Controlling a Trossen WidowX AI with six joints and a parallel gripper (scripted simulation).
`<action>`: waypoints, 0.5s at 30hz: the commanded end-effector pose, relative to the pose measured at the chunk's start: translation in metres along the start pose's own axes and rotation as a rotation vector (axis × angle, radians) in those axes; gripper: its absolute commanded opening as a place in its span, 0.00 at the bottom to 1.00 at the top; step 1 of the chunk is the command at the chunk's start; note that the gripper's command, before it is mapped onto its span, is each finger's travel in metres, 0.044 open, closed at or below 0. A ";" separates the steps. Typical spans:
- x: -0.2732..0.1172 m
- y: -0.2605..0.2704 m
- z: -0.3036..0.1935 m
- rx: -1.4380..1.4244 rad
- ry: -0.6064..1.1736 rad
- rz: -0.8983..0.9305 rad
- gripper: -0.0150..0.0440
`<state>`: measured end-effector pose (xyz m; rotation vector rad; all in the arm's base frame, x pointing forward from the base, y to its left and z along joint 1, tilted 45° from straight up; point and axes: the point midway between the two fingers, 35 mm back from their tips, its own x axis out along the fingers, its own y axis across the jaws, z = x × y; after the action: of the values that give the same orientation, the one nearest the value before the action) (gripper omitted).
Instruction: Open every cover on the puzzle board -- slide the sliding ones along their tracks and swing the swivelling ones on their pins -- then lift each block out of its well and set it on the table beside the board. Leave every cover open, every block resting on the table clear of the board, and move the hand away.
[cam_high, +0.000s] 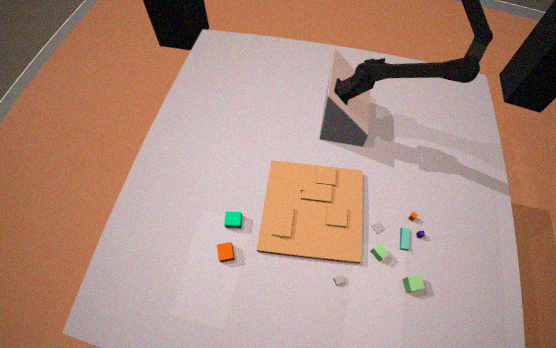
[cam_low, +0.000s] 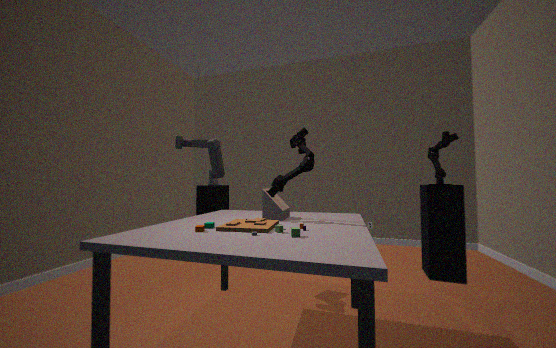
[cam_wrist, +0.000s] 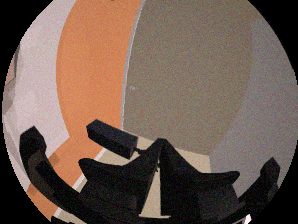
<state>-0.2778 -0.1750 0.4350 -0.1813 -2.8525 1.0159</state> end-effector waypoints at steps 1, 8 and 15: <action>-0.008 -0.005 0.008 0.002 -0.034 -0.038 0.25; -0.021 -0.019 0.026 0.011 -0.100 -0.111 0.25; -0.036 -0.032 0.044 0.022 -0.168 -0.179 0.25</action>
<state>-0.2544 -0.2227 0.4255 0.1174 -2.9187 1.0683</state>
